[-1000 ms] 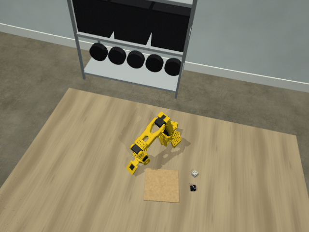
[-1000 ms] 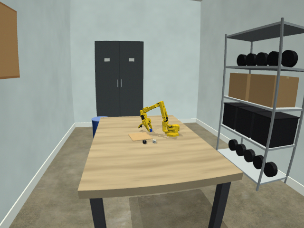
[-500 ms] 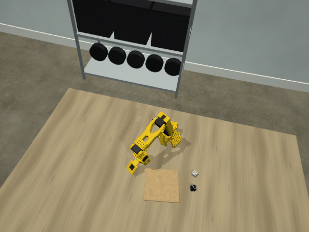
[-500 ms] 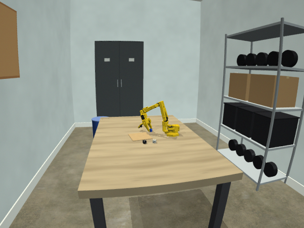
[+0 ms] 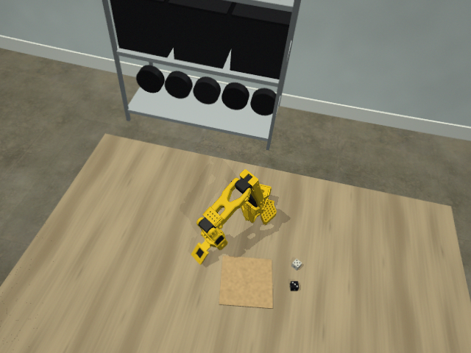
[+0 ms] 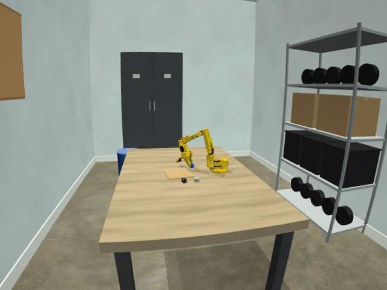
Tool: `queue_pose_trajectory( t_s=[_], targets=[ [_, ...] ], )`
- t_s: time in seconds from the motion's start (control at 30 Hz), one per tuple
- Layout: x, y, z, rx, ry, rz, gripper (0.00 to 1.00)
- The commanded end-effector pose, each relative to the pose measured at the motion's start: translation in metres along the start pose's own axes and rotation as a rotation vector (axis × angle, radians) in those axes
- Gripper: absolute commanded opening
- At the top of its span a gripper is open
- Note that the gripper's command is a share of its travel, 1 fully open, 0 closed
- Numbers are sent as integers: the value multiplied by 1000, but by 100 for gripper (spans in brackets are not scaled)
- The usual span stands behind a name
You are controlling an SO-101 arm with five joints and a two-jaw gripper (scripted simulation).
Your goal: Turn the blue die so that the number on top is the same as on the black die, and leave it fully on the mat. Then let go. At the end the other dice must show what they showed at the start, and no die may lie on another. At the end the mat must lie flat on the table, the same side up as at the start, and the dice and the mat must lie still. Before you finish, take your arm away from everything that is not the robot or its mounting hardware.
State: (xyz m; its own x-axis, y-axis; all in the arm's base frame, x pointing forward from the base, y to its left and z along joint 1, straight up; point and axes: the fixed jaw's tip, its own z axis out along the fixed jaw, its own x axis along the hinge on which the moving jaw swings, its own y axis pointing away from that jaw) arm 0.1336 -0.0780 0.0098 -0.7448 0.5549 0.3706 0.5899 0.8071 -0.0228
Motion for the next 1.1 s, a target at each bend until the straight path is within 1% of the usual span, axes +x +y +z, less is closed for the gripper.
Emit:
queue_pose_trajectory(
  t_s=[0.0, 0.33, 0.73, 1.07],
  targets=[
    [-7, -3, -12, -11, -75, -1, 13],
    [-7, -5, -12, -15, -74, -1, 10],
    [-7, -5, -12, -16, -74, -1, 9],
    [-7, -5, -12, -16, -74, -1, 0]
  ],
)
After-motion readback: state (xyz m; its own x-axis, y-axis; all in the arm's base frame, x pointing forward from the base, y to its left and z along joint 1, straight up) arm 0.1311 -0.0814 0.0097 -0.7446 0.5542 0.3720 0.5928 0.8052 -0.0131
